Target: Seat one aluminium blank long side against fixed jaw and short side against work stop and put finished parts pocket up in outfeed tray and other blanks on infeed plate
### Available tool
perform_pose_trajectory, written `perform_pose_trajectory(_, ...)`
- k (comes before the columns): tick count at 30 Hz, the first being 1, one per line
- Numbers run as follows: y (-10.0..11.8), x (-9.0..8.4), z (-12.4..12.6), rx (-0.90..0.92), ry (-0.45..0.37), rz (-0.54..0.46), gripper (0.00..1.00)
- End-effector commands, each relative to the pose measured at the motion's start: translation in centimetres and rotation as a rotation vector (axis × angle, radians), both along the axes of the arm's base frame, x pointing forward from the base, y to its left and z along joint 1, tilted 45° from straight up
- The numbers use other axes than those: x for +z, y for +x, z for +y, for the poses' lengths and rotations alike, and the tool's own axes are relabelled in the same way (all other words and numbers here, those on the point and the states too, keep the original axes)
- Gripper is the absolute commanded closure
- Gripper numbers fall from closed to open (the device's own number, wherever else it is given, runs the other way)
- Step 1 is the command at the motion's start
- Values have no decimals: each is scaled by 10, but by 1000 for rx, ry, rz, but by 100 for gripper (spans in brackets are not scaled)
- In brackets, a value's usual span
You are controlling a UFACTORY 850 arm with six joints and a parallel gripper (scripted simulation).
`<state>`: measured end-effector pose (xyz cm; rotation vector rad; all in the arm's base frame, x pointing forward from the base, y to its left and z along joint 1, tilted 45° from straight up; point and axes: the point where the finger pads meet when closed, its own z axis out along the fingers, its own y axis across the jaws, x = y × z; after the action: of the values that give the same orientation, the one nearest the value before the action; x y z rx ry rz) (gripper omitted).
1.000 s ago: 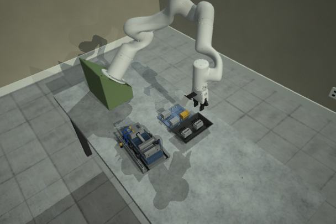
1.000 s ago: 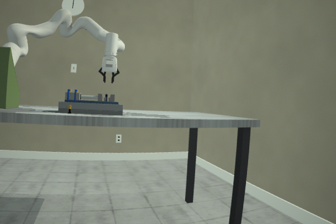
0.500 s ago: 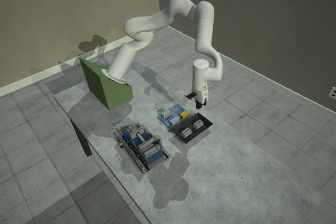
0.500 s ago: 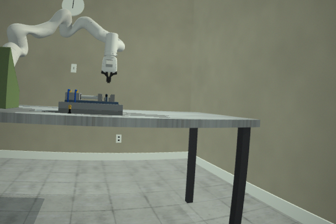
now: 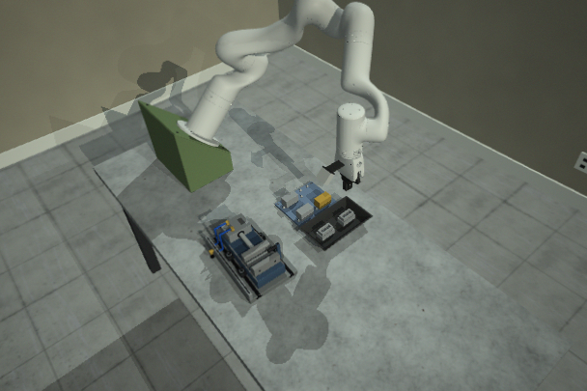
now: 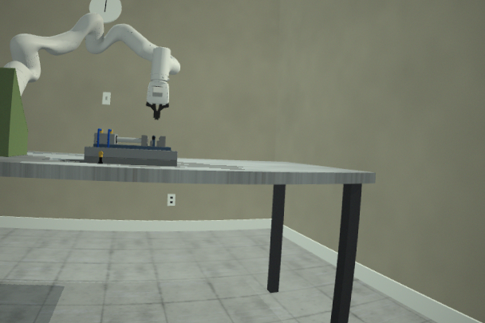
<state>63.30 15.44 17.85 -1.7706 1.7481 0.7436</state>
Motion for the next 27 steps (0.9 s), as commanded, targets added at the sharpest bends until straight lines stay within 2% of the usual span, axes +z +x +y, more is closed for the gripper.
perform_pose_trajectory(1, 1, 1, -1, -1, 0, -2, 100)
perform_pose_trajectory(3, -3, -1, -3, -1, 0, -2, 100)
perform_pose_trajectory(6, -36, -17, -21, -2, 2, -4, 100)
perform_pose_trajectory(8, -36, -17, -21, -2, 2, -4, 100)
perform_pose_trajectory(9, -55, -24, -30, -2, 2, -4, 100)
perform_pose_trajectory(12, -74, -32, -38, -3, 2, -5, 100)
perform_pose_trajectory(23, -167, -58, -65, -3, 1, -4, 100)
perform_pose_trajectory(25, -167, -58, -65, -3, 1, -4, 100)
perform_pose_trajectory(26, -188, -63, -68, -2, 1, -3, 100)
perform_pose_trajectory(27, -198, -65, -70, -2, 0, -2, 100)
